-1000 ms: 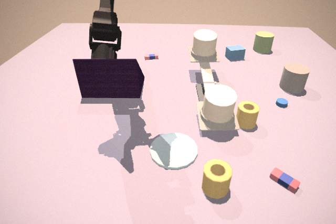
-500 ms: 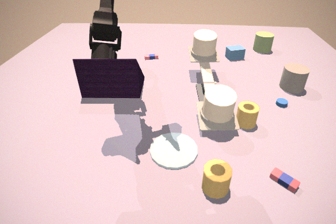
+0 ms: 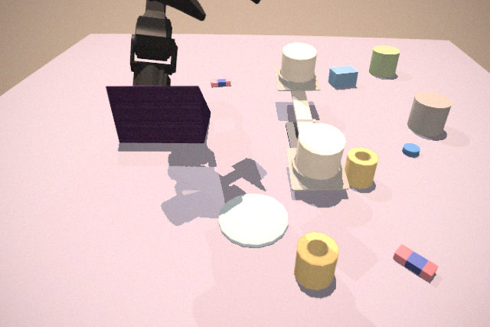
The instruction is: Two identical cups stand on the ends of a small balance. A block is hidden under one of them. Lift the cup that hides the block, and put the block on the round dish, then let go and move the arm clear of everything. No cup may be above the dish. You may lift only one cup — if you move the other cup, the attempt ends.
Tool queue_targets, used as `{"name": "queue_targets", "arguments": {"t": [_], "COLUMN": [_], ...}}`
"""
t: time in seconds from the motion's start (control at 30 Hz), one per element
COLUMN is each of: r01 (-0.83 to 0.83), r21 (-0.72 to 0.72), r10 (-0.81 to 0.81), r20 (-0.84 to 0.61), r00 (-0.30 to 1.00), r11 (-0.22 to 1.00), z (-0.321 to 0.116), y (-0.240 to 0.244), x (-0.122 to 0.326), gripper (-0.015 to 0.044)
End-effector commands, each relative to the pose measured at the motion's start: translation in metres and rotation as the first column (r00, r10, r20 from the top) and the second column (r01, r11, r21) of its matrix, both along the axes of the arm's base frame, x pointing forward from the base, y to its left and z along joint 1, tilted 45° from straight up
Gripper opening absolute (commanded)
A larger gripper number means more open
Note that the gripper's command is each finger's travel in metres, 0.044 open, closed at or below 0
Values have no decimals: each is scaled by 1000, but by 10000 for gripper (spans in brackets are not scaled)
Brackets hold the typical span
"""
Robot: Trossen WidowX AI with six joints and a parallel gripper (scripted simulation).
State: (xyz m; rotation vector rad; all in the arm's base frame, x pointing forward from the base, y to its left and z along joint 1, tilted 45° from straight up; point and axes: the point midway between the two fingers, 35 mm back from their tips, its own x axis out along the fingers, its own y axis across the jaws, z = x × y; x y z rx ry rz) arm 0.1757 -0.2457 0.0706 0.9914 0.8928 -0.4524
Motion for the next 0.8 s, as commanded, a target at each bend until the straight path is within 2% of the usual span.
{"name": "queue_targets", "arguments": {"t": [0.0,0.4,0.77], "r01": [-122,-457,-635], "r21": [20,-1,-134], "r10": [121,447,624], "r20": [33,211,419], "r00": [992,869,659], "r11": [992,890,761], "z": [-1,13,41], "y": [15,61,95], "x": [3,9,17], "gripper": [440,440,440]}}
